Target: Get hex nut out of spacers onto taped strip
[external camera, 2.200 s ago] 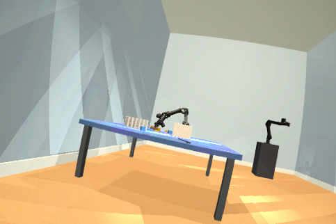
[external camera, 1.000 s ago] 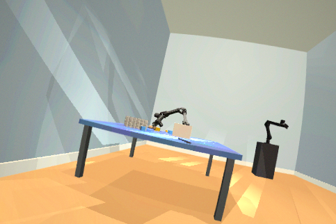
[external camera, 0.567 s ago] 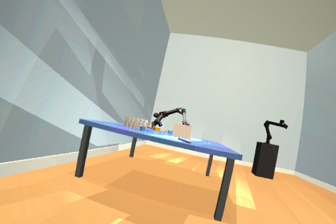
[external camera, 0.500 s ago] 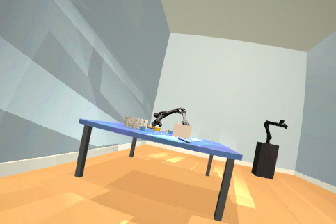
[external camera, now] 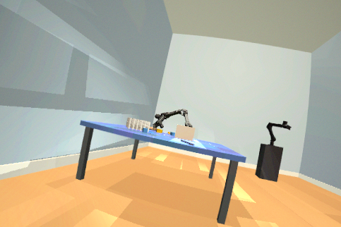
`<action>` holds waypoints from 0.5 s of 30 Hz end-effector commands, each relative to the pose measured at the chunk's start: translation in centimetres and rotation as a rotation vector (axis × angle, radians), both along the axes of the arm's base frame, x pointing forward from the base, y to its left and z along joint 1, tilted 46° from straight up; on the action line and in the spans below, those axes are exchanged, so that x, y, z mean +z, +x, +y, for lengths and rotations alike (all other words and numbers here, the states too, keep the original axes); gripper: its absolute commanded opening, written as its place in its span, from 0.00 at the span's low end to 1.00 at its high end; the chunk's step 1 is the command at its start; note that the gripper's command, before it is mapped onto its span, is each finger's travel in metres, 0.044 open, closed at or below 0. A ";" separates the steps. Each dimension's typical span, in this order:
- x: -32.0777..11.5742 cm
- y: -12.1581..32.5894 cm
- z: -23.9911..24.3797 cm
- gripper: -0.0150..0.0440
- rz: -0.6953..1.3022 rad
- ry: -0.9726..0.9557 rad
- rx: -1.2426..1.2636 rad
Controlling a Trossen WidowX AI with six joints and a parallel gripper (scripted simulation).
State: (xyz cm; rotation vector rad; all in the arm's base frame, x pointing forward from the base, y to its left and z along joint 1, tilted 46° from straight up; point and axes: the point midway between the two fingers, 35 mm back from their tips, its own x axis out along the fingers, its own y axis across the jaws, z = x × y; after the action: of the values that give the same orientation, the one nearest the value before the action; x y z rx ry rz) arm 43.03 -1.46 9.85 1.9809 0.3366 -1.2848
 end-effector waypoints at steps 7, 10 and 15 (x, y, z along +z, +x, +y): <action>0.0 0.8 0.4 0.25 -0.009 0.003 -0.002; -0.1 1.0 0.5 0.25 -0.009 0.003 -0.002; -0.2 1.1 0.6 0.25 -0.009 0.003 -0.002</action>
State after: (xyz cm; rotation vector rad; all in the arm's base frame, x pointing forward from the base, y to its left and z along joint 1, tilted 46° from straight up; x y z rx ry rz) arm 43.86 -0.93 9.53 1.9816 0.3372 -1.2835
